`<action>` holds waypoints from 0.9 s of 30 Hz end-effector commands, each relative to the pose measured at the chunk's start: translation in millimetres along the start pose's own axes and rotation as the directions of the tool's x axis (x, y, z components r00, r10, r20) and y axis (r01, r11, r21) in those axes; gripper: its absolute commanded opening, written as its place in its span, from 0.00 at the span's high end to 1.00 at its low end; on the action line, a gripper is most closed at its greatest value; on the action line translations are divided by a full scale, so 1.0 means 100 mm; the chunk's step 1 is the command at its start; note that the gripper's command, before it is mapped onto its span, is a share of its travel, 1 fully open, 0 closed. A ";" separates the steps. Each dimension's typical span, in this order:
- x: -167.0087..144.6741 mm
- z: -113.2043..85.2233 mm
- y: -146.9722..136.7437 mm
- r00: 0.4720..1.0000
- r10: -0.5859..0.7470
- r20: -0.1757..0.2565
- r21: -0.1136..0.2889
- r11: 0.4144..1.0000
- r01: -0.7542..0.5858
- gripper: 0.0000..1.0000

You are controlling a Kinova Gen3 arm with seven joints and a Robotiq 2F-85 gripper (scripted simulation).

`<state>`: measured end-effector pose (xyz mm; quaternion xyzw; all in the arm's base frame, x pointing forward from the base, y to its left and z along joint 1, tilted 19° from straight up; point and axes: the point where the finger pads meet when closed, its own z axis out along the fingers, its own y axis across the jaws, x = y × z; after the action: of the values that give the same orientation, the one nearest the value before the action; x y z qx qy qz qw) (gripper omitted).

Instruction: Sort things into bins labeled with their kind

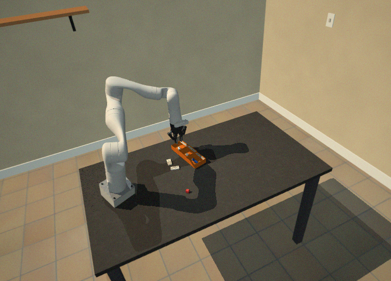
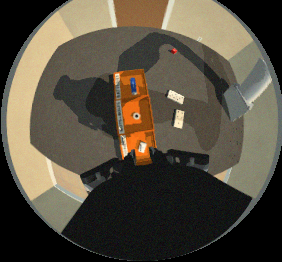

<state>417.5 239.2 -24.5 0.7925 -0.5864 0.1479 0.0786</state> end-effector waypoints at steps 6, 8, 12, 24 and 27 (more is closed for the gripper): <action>-0.03 -0.02 0.00 1.000 -0.002 0.003 0.000 1.000 0.002 0.70; -0.04 -0.08 0.01 1.000 0.000 0.003 -0.002 1.000 0.000 0.00; -0.04 -0.24 0.01 1.000 0.000 0.003 -0.002 1.000 0.000 0.00; -0.03 -0.65 0.01 1.000 0.001 0.002 -0.002 1.000 -0.001 0.00; -0.03 -0.77 0.01 1.000 0.001 0.002 -0.002 1.000 -0.001 0.00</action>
<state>407.9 256.0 33.9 0.7907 -0.5879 0.1499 0.0823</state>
